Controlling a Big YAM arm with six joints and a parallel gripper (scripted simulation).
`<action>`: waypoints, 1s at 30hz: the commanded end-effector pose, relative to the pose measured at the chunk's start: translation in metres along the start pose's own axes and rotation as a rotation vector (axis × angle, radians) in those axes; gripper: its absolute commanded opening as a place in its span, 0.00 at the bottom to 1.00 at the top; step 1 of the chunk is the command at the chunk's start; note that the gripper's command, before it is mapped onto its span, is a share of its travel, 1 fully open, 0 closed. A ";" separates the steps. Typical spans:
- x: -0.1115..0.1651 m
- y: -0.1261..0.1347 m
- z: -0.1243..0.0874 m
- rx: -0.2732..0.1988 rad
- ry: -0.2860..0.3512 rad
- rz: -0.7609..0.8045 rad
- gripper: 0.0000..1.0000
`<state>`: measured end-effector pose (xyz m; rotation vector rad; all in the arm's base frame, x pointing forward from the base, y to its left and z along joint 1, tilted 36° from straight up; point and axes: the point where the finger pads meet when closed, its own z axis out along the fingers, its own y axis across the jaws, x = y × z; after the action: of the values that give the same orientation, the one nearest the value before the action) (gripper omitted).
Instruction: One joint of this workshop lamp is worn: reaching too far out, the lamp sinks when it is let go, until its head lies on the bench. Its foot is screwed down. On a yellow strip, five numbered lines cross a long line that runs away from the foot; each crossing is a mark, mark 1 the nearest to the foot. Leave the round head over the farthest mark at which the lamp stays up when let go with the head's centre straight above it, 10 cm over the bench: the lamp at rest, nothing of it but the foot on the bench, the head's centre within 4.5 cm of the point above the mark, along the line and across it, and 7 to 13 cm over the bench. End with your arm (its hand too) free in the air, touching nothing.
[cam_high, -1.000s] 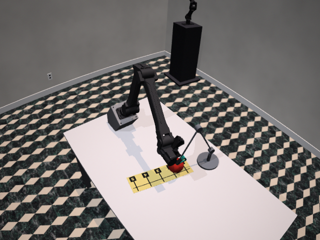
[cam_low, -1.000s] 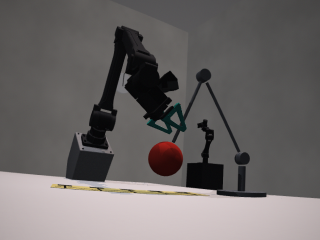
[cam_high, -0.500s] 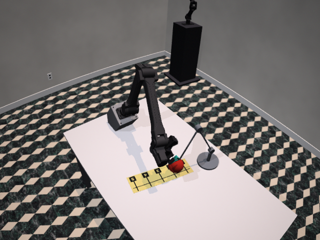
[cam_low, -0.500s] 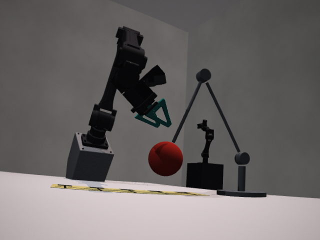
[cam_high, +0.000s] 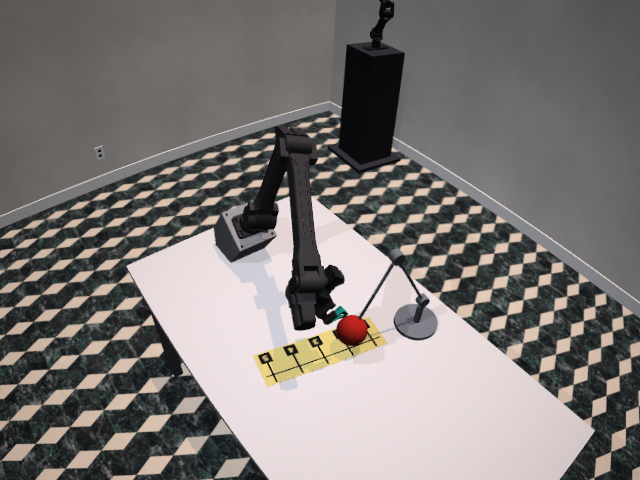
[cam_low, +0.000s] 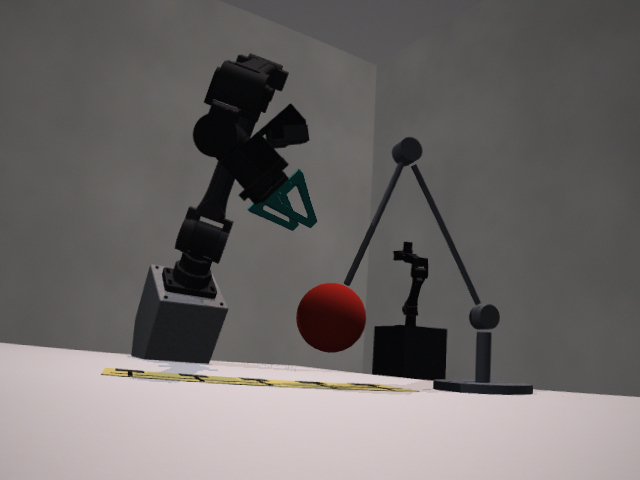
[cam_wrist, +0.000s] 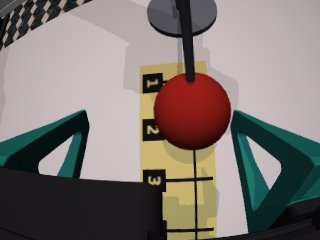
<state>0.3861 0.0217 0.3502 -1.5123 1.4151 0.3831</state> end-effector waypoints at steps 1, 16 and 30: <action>-0.006 -0.008 -0.020 0.008 0.002 -0.054 1.00; -0.016 -0.012 -0.038 0.011 0.006 -0.009 1.00; -0.019 -0.009 -0.038 0.007 0.006 0.003 1.00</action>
<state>0.3729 0.0038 0.3792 -1.5066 1.4273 0.3890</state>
